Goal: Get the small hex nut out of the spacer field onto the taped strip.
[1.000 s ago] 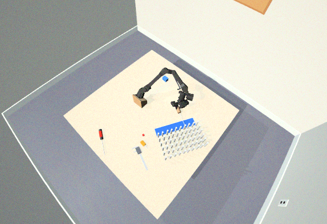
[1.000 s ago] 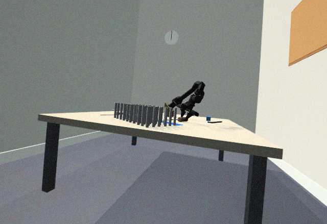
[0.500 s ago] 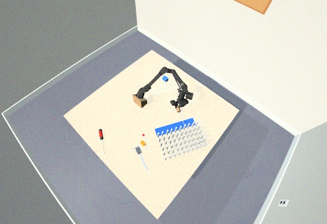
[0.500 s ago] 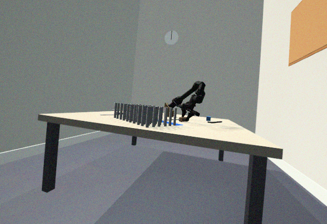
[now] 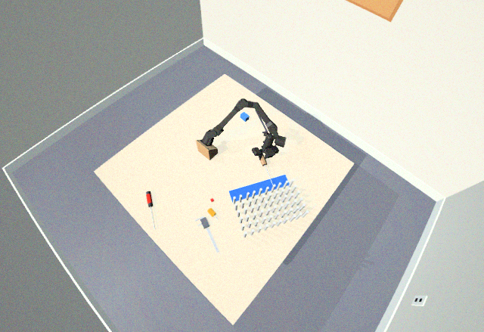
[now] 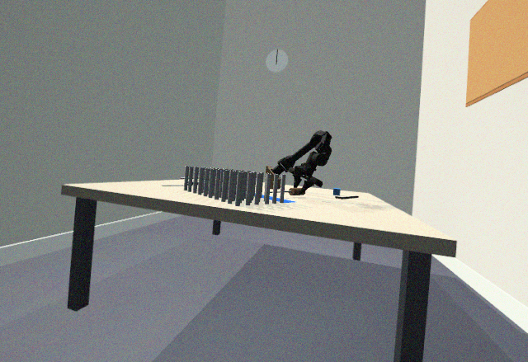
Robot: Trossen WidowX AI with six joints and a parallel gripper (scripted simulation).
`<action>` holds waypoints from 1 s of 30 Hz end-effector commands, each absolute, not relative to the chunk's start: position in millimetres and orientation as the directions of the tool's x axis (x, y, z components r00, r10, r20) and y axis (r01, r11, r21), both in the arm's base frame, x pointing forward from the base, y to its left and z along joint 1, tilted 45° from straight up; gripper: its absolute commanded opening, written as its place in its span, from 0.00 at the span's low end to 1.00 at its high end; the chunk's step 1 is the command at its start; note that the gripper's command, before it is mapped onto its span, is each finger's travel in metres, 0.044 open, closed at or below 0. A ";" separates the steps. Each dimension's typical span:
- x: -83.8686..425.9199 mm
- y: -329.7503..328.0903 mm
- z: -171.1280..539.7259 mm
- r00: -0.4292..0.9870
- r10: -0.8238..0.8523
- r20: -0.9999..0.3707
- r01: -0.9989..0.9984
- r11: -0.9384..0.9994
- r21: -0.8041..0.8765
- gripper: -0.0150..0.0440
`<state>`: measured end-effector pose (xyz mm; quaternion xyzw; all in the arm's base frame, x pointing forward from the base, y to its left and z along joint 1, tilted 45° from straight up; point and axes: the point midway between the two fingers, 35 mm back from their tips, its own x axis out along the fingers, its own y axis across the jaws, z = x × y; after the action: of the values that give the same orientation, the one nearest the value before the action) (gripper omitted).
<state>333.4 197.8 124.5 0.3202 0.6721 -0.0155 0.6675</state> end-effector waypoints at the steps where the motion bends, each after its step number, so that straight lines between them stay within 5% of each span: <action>1: 336.6 193.9 129.2 0.104 0.411 -0.906 0.447 0.794 0.412 0.25; 30: 309.0 171.0 176.7 0.102 0.407 -0.908 0.450 0.795 0.407 0.25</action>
<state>303.1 182.1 163.5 0.3178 0.6751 -0.0176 0.6656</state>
